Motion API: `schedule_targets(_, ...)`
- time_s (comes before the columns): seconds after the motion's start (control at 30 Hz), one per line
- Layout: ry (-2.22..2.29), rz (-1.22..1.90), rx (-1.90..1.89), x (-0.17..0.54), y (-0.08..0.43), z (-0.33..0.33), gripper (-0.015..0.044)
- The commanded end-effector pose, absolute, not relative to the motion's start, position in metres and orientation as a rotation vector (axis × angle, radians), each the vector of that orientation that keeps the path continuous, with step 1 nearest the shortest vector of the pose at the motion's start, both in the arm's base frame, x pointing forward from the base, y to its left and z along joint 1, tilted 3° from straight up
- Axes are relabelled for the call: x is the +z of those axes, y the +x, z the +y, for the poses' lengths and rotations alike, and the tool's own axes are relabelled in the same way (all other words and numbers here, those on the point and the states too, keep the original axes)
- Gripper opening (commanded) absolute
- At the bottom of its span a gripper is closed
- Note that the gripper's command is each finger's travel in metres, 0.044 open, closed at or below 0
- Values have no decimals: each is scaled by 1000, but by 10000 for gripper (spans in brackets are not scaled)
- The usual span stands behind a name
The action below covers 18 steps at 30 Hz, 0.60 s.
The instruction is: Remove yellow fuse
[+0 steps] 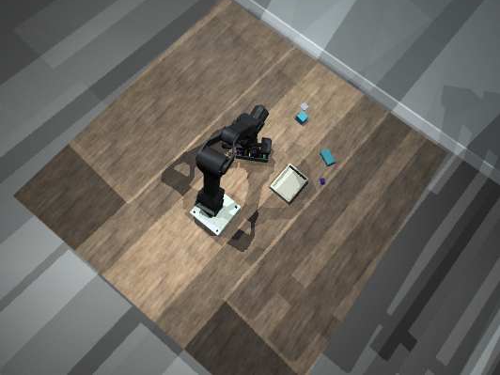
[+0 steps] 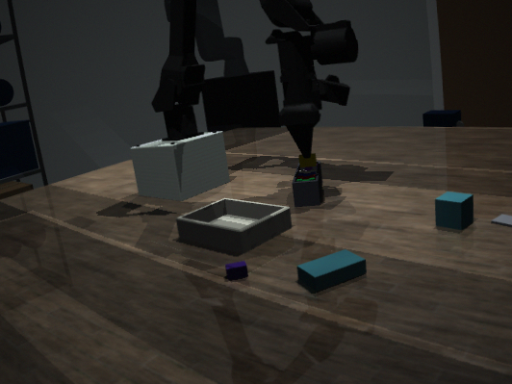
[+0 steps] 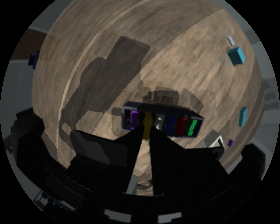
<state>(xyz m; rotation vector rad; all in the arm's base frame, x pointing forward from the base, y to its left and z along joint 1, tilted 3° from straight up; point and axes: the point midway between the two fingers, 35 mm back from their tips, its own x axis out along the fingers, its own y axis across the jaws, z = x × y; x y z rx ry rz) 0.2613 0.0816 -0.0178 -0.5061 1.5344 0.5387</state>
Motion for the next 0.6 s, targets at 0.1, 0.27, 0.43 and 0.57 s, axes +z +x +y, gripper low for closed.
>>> schedule_targets(0.1,-510,1534,539,-14,262,81,0)
schedule_targets(0.27,-510,1533,539,-11,262,81,0)
schedule_targets(0.43,-511,1533,539,-9,262,81,0)
schedule_targets(0.57,-511,1533,539,-7,262,81,0)
